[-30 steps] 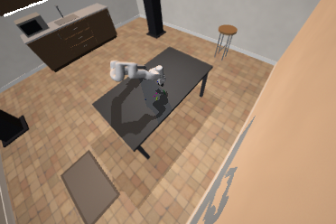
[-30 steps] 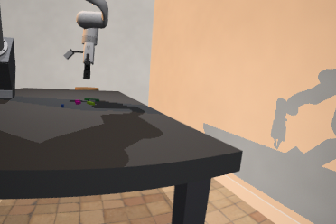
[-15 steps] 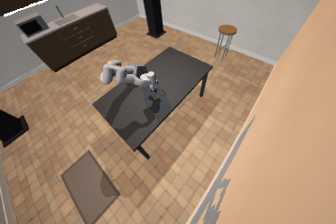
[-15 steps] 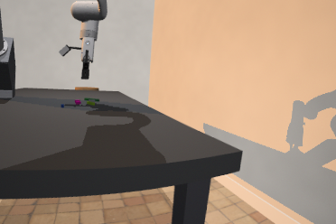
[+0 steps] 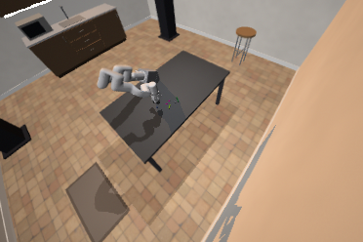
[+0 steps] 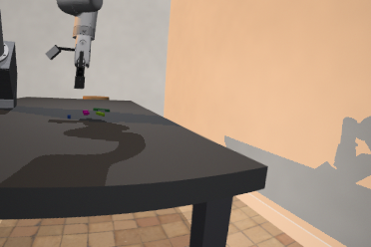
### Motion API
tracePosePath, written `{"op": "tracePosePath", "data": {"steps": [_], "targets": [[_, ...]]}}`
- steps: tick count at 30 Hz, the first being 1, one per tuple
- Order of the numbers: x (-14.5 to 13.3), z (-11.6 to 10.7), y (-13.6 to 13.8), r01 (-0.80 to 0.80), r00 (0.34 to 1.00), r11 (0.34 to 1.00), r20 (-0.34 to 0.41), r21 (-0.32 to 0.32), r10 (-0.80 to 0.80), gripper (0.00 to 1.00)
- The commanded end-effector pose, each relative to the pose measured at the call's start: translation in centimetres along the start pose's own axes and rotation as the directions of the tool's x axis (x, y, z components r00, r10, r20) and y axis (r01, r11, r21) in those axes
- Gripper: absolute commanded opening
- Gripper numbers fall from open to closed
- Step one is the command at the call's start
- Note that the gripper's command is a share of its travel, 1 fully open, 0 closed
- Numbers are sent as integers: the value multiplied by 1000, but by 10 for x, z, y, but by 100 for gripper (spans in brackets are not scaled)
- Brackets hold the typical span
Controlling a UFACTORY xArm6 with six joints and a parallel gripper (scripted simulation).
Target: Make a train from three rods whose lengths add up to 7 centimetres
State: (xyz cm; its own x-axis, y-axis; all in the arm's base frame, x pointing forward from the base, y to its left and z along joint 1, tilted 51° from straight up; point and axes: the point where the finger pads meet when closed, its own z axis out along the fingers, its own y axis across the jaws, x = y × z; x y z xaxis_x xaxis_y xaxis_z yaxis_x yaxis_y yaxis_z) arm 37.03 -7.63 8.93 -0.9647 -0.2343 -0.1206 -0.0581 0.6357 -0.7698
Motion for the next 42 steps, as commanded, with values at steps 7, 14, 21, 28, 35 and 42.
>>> {"op": "tracePosePath", "data": {"steps": [7, 14, 21, 28, 35, 42], "targets": [[6, -3, -10, 7, 1000, 1000, 10, -9, -7, 4], [6, -2, -10, 7, 1000, 1000, 10, -9, -7, 4], [6, 4, -10, 7, 1000, 1000, 9, -9, -7, 4], [5, 27, -10, 7, 1000, 1000, 9, -9, -7, 4], [5, 50, -10, 7, 1000, 1000, 9, -9, -7, 4], [5, 75, -10, 7, 1000, 1000, 9, -9, -7, 4]]}}
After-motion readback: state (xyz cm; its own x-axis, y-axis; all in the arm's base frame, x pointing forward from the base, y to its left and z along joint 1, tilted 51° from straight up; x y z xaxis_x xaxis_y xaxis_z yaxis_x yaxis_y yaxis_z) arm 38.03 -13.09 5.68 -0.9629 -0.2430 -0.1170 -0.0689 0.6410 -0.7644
